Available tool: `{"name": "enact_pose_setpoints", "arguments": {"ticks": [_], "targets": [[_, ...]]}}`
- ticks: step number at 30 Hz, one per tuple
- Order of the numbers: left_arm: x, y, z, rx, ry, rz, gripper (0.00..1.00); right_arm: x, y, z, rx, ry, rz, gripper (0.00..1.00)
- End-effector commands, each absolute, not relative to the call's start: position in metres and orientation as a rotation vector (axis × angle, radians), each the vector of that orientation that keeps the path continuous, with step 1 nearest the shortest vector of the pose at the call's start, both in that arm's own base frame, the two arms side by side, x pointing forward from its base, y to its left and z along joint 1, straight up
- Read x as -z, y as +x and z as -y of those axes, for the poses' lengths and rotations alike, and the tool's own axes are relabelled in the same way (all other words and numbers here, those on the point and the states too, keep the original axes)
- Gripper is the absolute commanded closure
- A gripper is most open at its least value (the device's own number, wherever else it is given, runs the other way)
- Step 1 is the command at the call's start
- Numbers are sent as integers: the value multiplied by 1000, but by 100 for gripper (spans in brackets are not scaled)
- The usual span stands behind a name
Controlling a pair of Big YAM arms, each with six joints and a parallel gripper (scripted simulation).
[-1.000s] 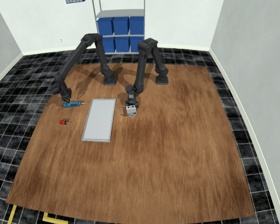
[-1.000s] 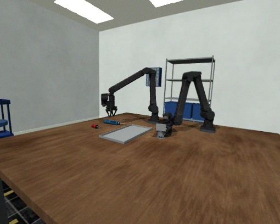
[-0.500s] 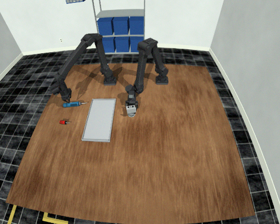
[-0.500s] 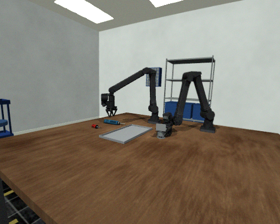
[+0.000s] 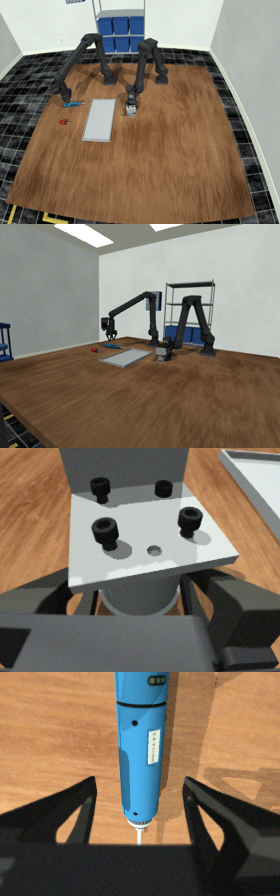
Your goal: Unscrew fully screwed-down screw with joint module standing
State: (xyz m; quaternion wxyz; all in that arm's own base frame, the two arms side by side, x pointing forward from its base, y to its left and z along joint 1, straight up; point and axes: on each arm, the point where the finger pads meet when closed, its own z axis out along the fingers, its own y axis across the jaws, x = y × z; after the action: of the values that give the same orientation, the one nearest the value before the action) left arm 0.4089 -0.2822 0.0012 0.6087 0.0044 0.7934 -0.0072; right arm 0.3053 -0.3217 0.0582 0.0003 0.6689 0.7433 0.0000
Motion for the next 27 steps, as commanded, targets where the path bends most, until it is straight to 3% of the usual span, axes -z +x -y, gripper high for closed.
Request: {"name": "enact_pose_setpoints", "arguments": {"ticks": [1,27], "targets": [[-8,413,288,32,4,-1814,41,-68,313,331,2,2084,-2308,35],[-8,413,288,32,4,-1814,41,-37,303,326,-2,2113,-2316,35]]}}
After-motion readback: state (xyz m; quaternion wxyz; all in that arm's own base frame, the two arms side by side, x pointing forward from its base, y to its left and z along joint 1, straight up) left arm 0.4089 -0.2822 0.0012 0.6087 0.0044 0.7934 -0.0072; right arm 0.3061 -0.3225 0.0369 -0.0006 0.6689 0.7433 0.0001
